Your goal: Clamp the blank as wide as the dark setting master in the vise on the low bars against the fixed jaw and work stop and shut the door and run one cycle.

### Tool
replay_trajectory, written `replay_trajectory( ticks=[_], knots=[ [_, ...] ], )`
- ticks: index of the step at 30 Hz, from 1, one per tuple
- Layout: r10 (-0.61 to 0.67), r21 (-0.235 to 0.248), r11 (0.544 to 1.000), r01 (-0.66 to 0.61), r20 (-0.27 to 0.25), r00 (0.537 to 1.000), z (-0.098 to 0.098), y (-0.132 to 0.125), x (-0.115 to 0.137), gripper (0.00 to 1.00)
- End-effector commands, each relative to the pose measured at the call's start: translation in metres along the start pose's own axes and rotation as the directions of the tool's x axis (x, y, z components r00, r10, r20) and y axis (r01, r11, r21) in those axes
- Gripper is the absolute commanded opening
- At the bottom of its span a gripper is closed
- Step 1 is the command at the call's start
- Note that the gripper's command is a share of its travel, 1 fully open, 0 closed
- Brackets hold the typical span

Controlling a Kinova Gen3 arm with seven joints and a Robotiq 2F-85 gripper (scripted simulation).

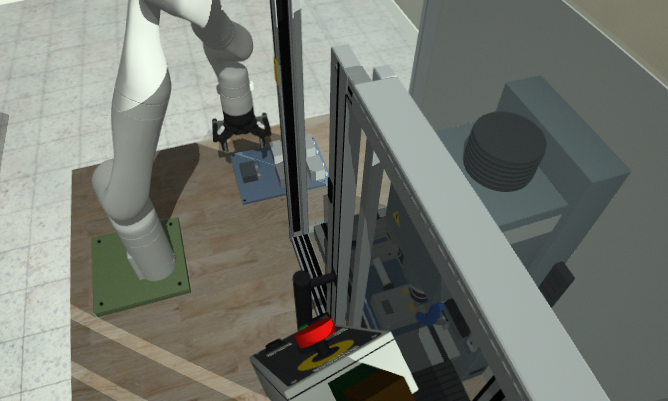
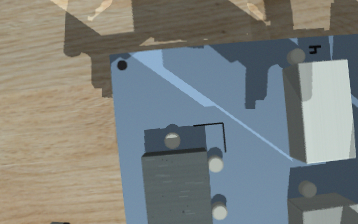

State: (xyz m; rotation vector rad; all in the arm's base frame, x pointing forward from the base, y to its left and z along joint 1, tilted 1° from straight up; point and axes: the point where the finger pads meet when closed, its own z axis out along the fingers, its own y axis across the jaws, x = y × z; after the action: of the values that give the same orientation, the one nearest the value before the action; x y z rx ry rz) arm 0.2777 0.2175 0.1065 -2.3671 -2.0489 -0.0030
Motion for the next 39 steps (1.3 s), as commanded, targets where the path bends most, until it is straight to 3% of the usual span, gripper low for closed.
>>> replay_trajectory(
  ticks=[1, 12, 17, 29, 34, 39],
  knots=[
    [0.109, -0.009, 0.994, -0.109, -0.005, 0.994, -0.0013, 0.0001, 0.0032, 1.00],
    [0.109, -0.009, 0.994, -0.109, -0.005, 0.994, -0.0013, 0.0001, 0.0032, 1.00],
    [0.331, -0.004, 0.943, -0.331, -0.003, 0.943, -0.0015, 0.0003, 0.0042, 1.00],
    [0.331, -0.004, 0.943, -0.331, -0.003, 0.943, -0.0015, 0.0003, 0.0042, 1.00],
    [0.536, -0.001, 0.844, -0.536, 0.000, 0.844, -0.0013, 0.0001, 0.0032, 1.00],
    [0.536, -0.001, 0.844, -0.536, 0.000, 0.844, -0.0013, 0.0001, 0.0032, 1.00]
  ],
)
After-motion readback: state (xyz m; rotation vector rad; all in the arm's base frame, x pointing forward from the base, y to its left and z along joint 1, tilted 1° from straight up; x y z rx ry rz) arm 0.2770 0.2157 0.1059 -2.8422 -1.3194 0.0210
